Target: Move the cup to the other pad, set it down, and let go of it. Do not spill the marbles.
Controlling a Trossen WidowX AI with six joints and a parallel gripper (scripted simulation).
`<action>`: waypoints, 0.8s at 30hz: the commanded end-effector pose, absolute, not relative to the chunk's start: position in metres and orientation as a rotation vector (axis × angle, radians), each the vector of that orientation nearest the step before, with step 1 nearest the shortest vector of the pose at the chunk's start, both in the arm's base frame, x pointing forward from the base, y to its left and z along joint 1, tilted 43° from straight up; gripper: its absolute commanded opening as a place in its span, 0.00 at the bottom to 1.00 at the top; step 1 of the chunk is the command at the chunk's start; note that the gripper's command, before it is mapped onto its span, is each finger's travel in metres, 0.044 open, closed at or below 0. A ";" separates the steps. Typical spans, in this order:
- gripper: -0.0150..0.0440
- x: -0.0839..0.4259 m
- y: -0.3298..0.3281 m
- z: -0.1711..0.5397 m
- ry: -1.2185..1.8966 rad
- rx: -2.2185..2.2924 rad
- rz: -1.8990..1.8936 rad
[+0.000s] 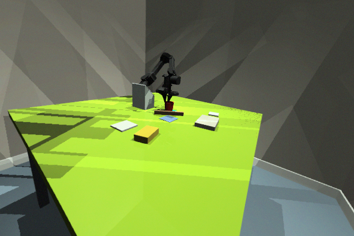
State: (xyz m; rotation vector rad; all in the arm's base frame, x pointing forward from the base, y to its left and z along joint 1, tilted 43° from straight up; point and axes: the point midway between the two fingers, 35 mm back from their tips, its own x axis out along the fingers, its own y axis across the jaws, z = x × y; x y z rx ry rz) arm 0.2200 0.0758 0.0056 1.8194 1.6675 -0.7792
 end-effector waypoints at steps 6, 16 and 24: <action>0.47 0.221 0.068 0.014 1.661 1.817 -0.770; 0.47 0.219 0.060 0.022 1.663 1.818 -0.771; 0.47 0.216 0.055 0.027 1.665 1.820 -0.771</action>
